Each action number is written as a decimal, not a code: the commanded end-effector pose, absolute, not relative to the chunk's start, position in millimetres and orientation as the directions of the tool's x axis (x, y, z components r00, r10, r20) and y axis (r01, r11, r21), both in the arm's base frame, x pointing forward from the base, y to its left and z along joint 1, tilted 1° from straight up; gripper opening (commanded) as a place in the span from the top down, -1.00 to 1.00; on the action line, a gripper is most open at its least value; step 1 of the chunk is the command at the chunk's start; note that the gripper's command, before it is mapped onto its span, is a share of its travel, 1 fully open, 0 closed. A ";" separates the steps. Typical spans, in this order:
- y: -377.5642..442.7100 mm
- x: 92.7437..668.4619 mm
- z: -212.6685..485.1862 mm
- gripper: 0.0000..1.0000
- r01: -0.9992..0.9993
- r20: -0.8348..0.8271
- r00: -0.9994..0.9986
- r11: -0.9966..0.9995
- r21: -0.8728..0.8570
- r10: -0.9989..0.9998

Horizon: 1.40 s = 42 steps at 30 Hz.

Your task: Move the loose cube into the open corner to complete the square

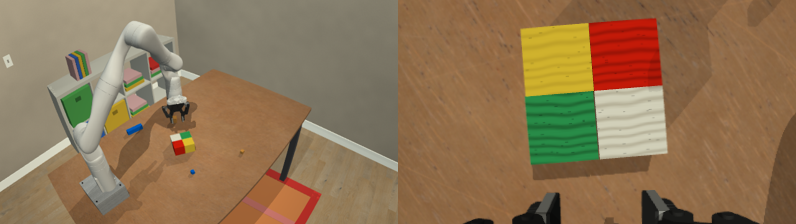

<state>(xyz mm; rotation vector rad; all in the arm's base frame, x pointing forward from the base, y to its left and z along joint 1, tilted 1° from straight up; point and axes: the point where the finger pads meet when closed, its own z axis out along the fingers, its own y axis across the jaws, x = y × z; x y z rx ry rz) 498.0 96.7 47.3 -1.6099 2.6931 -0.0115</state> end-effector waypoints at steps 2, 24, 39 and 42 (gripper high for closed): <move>94.3 499.4 47.8 -0.09 -0.864 0.001 -0.503 0.503 -0.010 -0.864; 41.1 516.8 45.0 -0.09 -0.163 0.007 -0.987 0.987 -0.005 -0.163; 9.8 530.6 48.6 -0.09 0.337 -0.009 -0.941 0.941 -0.001 0.337; 6.6 532.2 49.2 -0.09 0.386 -0.012 -0.923 0.923 0.000 0.386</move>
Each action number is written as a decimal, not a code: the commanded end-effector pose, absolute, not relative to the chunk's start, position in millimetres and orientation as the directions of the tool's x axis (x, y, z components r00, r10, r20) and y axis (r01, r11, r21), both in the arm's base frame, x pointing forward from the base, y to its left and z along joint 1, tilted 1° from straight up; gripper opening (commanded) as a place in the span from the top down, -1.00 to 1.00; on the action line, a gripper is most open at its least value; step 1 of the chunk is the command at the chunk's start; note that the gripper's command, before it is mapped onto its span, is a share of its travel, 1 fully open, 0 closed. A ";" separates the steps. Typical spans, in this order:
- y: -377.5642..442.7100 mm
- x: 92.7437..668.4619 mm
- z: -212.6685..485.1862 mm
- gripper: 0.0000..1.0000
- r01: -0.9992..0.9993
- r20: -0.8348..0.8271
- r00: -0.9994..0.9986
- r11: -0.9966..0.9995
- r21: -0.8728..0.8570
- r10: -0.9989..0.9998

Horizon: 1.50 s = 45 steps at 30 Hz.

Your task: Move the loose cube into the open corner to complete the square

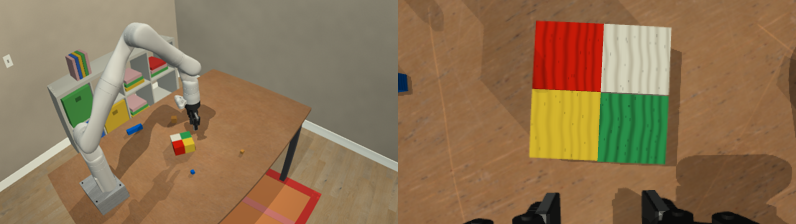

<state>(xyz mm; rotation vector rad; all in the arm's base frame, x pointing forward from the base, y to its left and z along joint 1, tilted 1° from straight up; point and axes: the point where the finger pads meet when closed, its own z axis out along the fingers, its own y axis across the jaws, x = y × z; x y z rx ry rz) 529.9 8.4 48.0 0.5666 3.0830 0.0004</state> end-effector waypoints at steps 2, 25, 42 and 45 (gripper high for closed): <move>5.2 532.8 49.4 -0.09 0.405 -0.013 -0.914 0.914 0.001 0.405; 4.1 533.4 43.3 -0.09 0.421 -0.013 -0.907 0.907 0.001 0.421; 4.1 533.8 10.5 -0.09 0.421 -0.013 -0.907 0.907 0.001 0.421; 4.1 533.9 7.7 -0.09 0.421 -0.013 -0.907 0.907 0.001 0.421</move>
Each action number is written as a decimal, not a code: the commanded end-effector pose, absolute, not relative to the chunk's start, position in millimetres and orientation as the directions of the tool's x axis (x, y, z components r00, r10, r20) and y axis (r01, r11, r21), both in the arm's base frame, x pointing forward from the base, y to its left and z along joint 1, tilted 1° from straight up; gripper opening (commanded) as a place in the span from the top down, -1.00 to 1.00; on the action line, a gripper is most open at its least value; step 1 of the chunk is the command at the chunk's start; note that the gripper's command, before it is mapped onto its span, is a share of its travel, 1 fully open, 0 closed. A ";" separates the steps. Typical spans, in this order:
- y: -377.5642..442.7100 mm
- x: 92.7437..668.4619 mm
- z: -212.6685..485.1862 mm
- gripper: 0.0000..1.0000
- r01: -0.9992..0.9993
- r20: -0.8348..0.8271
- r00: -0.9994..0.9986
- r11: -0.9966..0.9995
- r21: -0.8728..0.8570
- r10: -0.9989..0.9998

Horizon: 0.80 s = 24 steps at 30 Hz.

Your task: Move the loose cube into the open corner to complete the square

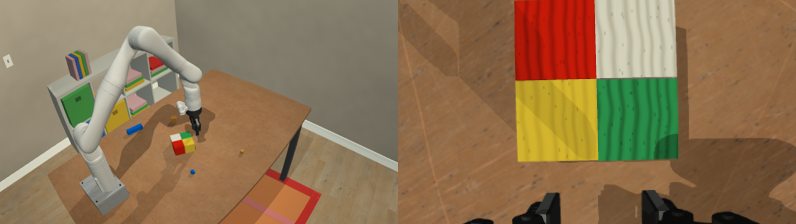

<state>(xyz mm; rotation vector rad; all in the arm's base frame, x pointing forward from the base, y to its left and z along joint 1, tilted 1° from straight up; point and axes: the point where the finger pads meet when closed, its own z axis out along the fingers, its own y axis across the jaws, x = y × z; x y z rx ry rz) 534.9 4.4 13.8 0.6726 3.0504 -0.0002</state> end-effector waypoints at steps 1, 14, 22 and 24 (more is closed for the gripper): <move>4.1 533.9 4.7 -0.09 0.421 -0.013 -0.907 0.907 0.001 0.421; 4.0 534.4 -30.2 -0.09 0.421 -0.013 -0.907 0.907 0.001 0.421; 4.0 534.5 -40.1 -0.09 0.421 -0.013 -0.907 0.907 0.001 0.421; 4.0 534.5 -42.1 -0.09 0.421 -0.013 -0.907 0.907 0.001 0.421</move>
